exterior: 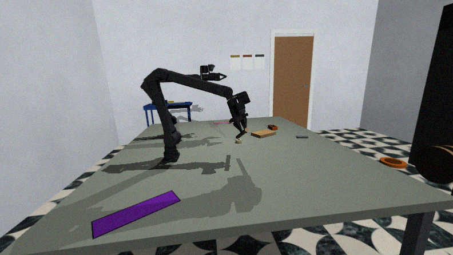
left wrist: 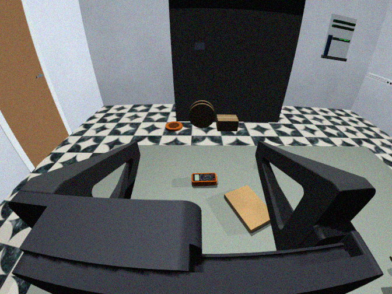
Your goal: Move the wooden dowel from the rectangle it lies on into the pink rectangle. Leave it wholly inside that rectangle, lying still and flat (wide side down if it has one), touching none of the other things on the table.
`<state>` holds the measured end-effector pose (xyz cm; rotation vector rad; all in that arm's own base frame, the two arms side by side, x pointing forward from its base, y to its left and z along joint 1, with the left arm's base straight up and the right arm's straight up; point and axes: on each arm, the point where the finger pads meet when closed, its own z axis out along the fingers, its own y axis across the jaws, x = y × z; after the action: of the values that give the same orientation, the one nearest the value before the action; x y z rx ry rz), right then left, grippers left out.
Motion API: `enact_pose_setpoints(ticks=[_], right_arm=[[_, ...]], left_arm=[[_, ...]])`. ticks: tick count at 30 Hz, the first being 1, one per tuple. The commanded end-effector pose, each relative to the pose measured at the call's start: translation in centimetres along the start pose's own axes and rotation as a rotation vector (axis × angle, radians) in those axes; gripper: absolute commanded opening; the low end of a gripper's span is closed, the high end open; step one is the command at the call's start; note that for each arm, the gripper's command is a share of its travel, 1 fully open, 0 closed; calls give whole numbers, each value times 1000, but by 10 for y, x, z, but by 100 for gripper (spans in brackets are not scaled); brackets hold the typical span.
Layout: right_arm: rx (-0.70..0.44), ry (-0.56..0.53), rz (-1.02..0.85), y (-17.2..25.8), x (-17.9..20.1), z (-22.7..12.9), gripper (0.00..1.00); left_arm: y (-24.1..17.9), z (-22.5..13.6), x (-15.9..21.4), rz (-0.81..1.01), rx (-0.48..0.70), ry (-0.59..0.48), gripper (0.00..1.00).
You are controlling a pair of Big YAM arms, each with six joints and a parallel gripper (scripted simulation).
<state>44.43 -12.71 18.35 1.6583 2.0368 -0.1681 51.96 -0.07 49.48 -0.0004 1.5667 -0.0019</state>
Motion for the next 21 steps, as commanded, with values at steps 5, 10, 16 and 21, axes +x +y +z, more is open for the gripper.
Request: enact_pose_setpoints(ticks=[5,10,16,21], right_arm=[[-102,-27,-32,22,33,-32,0],[-157,-30,-78,33,62,-52,0],[-201,-30,-114,41,86,-67,0],[-256,-28,-162,44,116,-87,0]], left_arm=[[-4,-6,-22,-14,5,-37,100],[-4,-6,-22,-14,5,-37,100],[-4,-6,-22,-14,5,-37,100],[-4,-6,-22,-14,5,-37,100]])
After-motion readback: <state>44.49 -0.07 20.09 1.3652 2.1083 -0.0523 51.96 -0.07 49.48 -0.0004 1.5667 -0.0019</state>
